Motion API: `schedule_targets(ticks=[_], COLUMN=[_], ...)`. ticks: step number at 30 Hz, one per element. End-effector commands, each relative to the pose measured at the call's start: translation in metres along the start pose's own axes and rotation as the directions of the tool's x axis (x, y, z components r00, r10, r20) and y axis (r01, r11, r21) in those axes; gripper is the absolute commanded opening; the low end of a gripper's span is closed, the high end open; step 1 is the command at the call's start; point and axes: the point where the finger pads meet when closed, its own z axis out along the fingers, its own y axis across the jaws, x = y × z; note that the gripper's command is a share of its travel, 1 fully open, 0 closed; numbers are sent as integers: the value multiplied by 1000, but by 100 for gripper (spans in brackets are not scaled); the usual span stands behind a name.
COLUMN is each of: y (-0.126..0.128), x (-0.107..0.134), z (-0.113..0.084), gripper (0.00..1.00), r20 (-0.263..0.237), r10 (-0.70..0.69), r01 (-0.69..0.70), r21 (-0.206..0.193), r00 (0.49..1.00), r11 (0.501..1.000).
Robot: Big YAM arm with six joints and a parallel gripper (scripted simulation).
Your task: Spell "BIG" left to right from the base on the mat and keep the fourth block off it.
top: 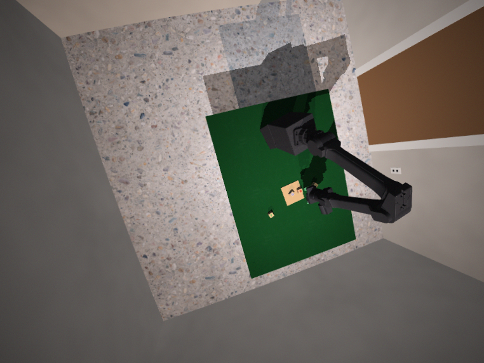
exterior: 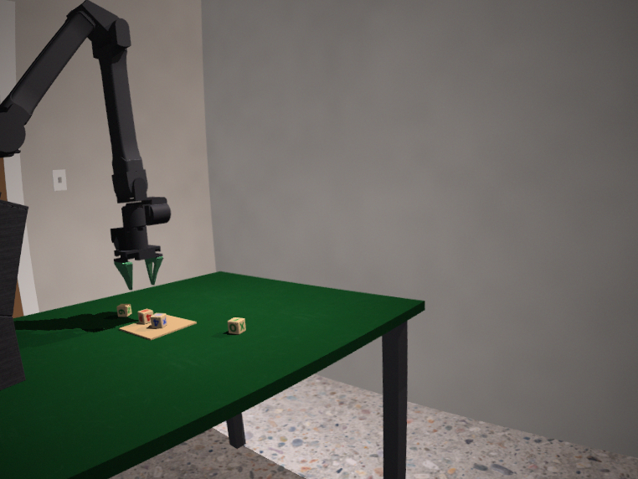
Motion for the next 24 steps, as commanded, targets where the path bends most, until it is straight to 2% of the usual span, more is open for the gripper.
schedule_targets(ticks=[1, 14, 24], y=[-4, -8, -7], x=[0, 0, 0], z=[4, 5, 13], gripper=[65, 65, 65], r20=[6, 7, 8], r10=[2, 2, 1], r01=[-2, -2, -1], r21=[2, 13, 13], r00=[1000, 1000, 1000], r11=[1000, 1000, 1000])
